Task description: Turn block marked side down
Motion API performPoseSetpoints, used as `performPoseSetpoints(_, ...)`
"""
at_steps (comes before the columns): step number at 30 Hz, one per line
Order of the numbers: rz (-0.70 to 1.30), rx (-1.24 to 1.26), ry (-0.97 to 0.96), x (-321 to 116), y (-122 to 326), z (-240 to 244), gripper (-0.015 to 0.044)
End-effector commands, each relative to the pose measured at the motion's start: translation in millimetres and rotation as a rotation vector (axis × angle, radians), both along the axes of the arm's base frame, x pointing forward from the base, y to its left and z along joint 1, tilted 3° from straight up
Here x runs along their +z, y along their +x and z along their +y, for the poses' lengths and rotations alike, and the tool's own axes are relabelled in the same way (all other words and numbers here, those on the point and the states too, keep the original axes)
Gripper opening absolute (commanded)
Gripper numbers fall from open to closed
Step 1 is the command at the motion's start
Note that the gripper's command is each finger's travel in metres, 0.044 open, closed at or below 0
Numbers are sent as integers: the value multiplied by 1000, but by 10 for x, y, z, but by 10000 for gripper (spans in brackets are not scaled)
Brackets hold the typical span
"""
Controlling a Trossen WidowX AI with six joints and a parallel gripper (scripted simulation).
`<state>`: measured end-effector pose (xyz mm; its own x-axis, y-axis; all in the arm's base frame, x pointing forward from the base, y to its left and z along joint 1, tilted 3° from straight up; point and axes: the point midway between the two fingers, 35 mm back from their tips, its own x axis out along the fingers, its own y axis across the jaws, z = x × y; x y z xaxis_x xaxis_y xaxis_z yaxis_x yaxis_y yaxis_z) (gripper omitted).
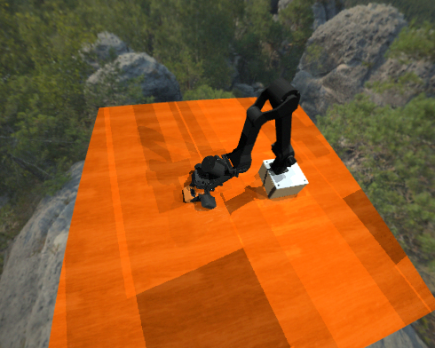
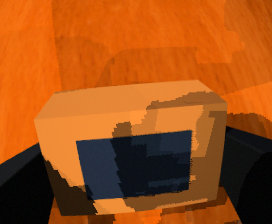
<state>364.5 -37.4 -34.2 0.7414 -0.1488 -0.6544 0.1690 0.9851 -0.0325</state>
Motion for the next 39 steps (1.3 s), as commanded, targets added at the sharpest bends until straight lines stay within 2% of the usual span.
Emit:
performPoseSetpoints(1,-27,1,-13,-106,-66,-4,0)
performPoseSetpoints(20,-263,4,-52,-60,-234,1,0)
performPoseSetpoints(39,-278,5,-55,-16,-247,3,0)
